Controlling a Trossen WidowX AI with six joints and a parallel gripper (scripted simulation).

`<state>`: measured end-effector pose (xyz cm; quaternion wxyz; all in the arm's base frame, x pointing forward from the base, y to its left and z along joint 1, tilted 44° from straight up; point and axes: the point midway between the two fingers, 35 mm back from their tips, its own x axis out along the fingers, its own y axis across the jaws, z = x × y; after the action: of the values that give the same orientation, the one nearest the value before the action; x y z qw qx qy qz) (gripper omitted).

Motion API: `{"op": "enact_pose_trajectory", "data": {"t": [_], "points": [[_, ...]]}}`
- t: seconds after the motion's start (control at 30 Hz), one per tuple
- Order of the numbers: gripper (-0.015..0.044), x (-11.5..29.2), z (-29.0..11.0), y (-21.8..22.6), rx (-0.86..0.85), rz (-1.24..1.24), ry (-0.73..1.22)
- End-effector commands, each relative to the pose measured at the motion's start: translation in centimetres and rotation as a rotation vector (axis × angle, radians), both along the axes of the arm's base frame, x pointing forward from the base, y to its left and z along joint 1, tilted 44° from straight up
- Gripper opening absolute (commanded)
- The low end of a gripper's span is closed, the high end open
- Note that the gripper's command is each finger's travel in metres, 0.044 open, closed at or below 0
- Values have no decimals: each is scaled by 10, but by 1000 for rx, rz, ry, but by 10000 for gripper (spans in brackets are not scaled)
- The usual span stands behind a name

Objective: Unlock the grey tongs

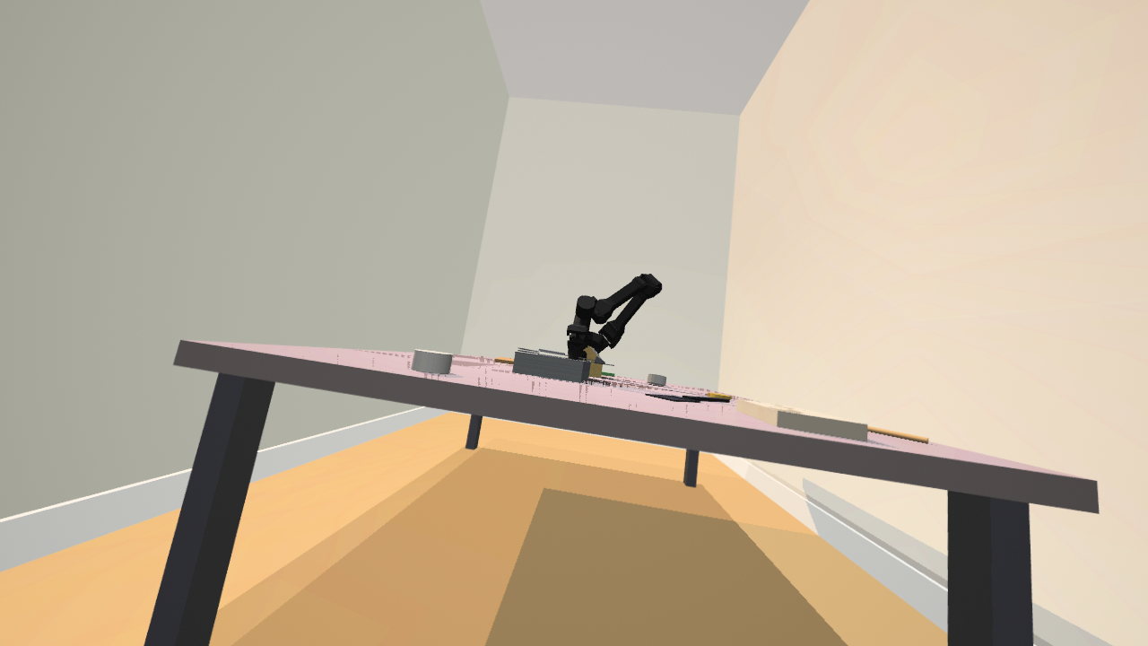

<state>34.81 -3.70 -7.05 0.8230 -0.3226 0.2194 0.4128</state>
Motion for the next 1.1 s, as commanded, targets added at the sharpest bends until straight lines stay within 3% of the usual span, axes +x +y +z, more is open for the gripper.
{"op": "enact_pose_trajectory", "data": {"t": [0.0,0.1,0.33,0.57,1.07], "points": [[56,0,0,0,-2,1,-3],[36,0,0,0,-2,1,-3],[-148,1,5,-5,-3,2,-2],[-150,-5,53,-52,-5,-1,1],[-150,-5,55,-54,-5,6,11]]}}
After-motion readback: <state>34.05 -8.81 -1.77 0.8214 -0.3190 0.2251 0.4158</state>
